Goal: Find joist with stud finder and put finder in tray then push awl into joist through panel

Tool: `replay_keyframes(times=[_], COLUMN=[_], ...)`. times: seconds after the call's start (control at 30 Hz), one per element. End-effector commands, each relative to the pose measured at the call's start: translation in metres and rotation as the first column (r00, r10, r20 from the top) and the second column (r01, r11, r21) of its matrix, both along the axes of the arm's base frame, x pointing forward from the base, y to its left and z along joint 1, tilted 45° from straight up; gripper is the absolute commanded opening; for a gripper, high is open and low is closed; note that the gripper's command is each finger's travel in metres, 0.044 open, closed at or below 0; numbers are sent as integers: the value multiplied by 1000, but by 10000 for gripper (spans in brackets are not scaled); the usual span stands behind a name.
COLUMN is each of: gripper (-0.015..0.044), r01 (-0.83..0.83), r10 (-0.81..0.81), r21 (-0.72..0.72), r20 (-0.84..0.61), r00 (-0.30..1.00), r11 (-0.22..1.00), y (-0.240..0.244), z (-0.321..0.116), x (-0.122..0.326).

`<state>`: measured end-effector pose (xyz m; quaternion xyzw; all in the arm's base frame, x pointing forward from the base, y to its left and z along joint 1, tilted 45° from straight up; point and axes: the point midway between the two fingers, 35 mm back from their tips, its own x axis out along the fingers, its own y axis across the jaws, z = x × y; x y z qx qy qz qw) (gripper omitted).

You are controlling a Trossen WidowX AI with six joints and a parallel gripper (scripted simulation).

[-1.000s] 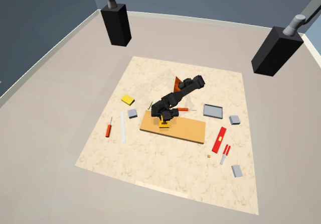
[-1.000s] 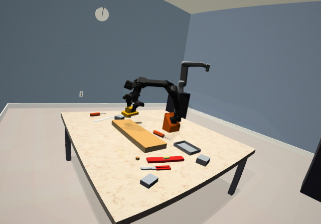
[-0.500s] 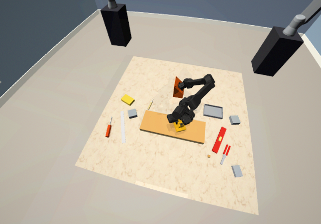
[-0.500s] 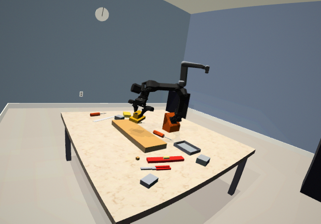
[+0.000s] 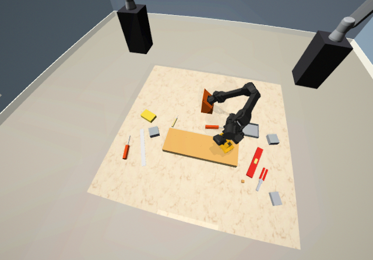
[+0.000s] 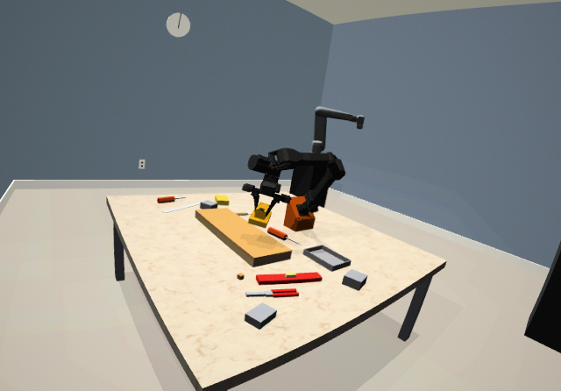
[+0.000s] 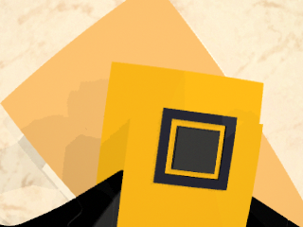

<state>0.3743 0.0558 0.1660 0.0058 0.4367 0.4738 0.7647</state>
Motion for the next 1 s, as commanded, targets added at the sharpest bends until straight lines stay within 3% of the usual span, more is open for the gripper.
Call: replay_keyframes(times=[0.0, 0.97], gripper=[0, 0], r01=[-57, -436], r10=[57, 401], r21=[5, 10], r20=[62, 372], r00=[996, 837], r11=[998, 900], y=[21, 122], z=[19, 97], x=[-16, -157])
